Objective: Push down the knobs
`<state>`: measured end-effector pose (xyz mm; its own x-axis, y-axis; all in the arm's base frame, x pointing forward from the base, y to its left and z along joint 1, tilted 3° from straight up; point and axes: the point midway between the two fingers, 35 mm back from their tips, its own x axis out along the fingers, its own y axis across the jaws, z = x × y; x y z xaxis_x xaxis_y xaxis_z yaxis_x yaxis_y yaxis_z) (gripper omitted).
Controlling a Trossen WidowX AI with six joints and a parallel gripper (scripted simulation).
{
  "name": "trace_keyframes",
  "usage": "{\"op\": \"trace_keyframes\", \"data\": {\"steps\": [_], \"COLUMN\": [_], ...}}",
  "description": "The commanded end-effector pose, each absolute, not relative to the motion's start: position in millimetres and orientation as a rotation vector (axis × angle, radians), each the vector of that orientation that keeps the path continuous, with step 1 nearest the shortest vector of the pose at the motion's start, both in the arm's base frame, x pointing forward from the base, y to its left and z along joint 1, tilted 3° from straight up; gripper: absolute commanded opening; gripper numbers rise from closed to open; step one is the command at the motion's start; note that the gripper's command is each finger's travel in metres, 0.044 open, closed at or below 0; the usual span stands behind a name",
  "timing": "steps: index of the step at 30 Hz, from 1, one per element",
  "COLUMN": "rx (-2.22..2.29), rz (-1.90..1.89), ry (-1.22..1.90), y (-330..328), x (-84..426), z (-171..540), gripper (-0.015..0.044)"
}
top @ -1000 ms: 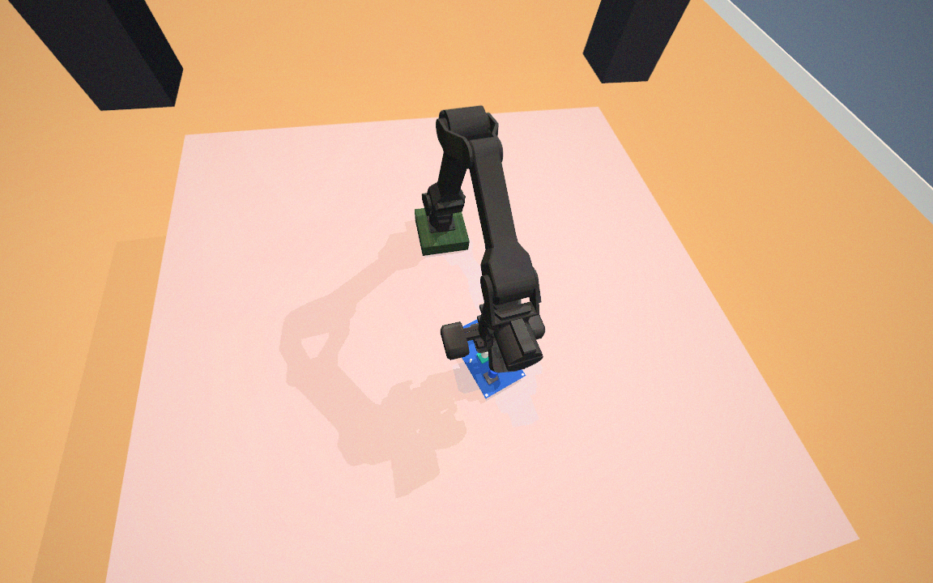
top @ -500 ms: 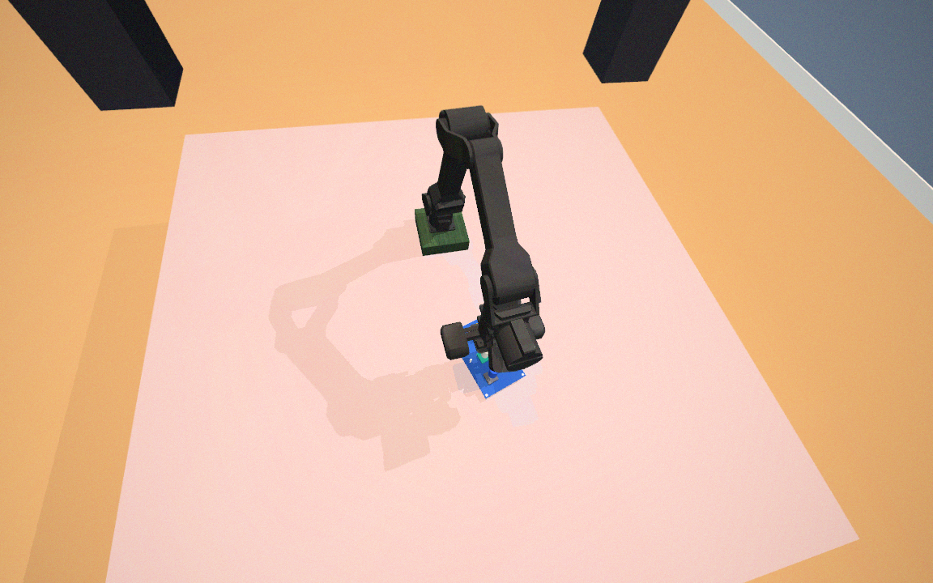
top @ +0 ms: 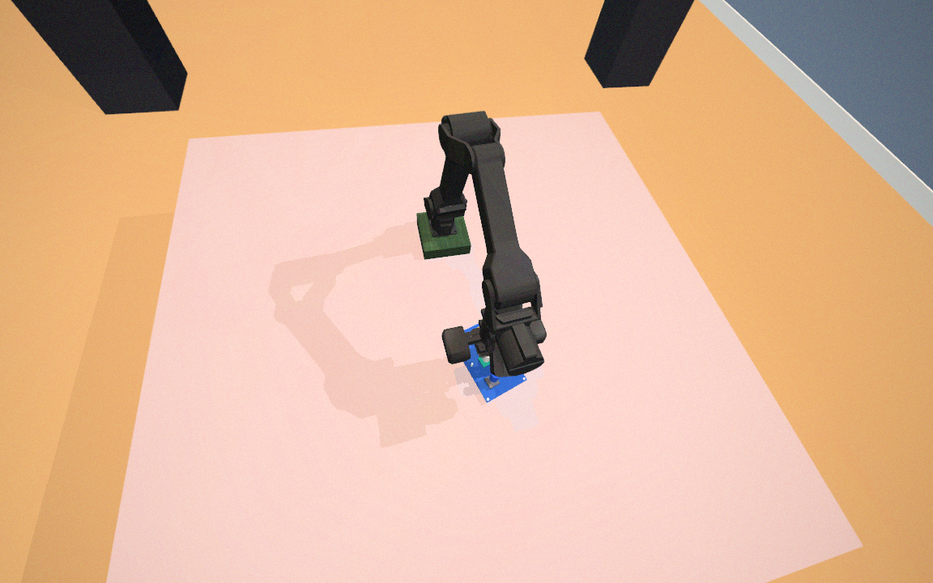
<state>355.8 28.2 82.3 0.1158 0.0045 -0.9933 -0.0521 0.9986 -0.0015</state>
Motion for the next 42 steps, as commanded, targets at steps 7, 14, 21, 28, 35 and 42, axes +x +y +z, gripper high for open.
{"op": "trace_keyframes", "data": {"steps": [7,14,21,28,35,42], "rx": [-0.041,-0.041,-0.041,-0.041,-0.041,-0.041], "rz": [0.036,0.036,0.036,0.036,0.036,0.036], "ry": [1.474,1.474,1.474,1.474,1.474,1.474], "y": [27.7,27.7,27.7,27.7,27.7,27.7], "x": [360.5,360.5,360.5,360.1,359.2,358.0], "z": [63.5,63.5,65.0,75.2,86.4,97.5], "gripper": [0.0,0.0,0.0,0.0,0.0,0.0]}}
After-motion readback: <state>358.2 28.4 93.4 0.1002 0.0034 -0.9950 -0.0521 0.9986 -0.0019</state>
